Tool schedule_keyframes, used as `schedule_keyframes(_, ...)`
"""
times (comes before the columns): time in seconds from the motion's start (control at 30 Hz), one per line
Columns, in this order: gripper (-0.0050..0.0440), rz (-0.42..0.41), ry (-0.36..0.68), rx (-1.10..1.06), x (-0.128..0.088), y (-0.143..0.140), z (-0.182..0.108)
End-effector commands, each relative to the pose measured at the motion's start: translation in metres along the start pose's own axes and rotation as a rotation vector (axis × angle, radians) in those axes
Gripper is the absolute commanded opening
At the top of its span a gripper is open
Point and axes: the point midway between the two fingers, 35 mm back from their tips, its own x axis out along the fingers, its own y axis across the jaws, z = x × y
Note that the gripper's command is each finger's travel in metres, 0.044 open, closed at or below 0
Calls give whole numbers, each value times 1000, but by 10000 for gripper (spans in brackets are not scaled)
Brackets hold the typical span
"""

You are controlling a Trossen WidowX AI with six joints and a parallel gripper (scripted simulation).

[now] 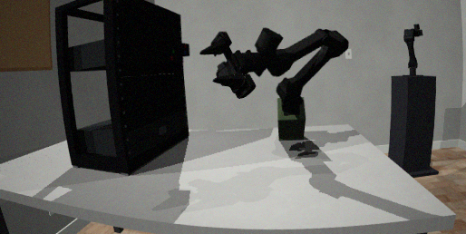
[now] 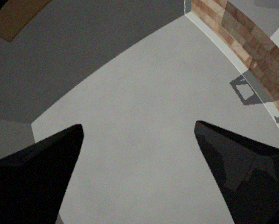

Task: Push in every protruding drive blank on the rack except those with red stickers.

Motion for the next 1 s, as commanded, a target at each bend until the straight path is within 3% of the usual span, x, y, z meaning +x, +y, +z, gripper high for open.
schedule_keyframes(0.0,400,5,12,-3,0,2,-5)
schedule_keyframes(0.03,400,5,12,-3,0,2,-5)
schedule_keyframes(0.07,440,5,12,-3,0,2,-5)
schedule_keyframes(0.97,440,10,-7,-16,-5,7,-1)
